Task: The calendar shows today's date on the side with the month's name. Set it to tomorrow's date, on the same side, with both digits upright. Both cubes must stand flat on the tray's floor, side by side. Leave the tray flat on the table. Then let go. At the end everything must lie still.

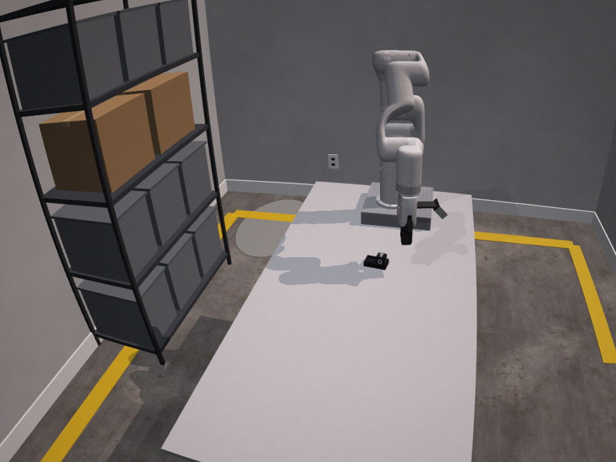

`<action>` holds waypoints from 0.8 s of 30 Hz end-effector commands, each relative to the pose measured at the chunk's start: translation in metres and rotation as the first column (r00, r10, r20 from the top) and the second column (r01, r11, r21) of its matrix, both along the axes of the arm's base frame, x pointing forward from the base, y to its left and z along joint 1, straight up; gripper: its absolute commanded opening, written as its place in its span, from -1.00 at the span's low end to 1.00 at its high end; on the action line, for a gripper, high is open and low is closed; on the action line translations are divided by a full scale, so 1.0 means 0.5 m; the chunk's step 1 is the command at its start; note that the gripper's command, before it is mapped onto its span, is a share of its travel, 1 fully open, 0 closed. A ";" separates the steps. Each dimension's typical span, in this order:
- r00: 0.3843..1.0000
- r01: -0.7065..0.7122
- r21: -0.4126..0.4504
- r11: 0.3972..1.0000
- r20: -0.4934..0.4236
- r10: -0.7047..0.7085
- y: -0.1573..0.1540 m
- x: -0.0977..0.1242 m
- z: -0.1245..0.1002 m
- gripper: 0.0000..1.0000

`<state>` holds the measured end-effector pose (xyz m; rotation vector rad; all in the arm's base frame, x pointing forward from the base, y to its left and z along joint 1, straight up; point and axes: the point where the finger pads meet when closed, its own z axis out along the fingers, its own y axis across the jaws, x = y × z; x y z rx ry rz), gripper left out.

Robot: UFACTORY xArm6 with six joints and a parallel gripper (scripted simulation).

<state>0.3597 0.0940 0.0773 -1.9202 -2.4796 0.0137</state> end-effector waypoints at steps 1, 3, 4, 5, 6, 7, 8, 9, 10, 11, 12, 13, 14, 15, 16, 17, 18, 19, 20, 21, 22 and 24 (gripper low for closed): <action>1.000 -0.031 0.001 1.000 0.003 0.031 0.025 0.009 -0.002 -0.47; 1.000 -0.031 0.001 1.000 0.003 0.031 0.025 0.009 -0.002 -0.47; 1.000 -0.031 0.001 1.000 0.003 0.031 0.025 0.009 -0.002 -0.47; 1.000 -0.031 0.001 1.000 0.003 0.031 0.025 0.009 -0.002 -0.47; 1.000 -0.031 0.001 1.000 0.003 0.031 0.025 0.009 -0.002 -0.47; 1.000 -0.031 0.001 1.000 0.003 0.031 0.025 0.009 -0.002 -0.47; 1.000 -0.031 0.001 1.000 0.003 0.031 0.025 0.009 -0.002 -0.47; 1.000 -0.031 0.001 1.000 0.003 0.031 0.025 0.009 -0.002 -0.47; 1.000 -0.031 0.001 1.000 0.003 0.031 0.025 0.009 -0.002 -0.47; 1.000 -0.031 0.001 1.000 0.003 0.031 0.025 0.009 -0.003 -0.47; 1.000 -0.031 0.001 1.000 0.003 0.031 0.025 0.009 -0.003 -0.47; 1.000 -0.031 0.001 1.000 0.003 0.031 0.025 0.009 -0.004 -0.47; 1.000 -0.031 0.001 1.000 0.003 0.031 0.025 0.009 -0.006 -0.47; 1.000 -0.031 0.001 1.000 0.003 0.031 0.025 0.009 -0.009 -0.47; 1.000 -0.031 0.001 1.000 0.003 0.031 0.025 0.009 -0.009 -0.47; 1.000 -0.031 0.001 1.000 0.003 0.031 0.025 0.009 -0.009 -0.47; 1.000 -0.031 0.001 1.000 0.003 0.031 0.025 0.009 -0.013 -0.47; 1.000 -0.031 0.001 1.000 0.003 0.031 0.025 0.009 -0.017 -0.47; 1.000 -0.031 0.001 1.000 0.003 0.031 0.025 0.009 -0.022 -0.47; 1.000 -0.031 0.001 1.000 0.003 0.031 0.025 0.009 -0.028 -0.47; 1.000 -0.031 0.001 1.000 0.003 0.031 0.025 0.009 -0.035 -0.47; 1.000 -0.031 0.001 1.000 0.003 0.031 0.025 0.009 -0.051 -0.47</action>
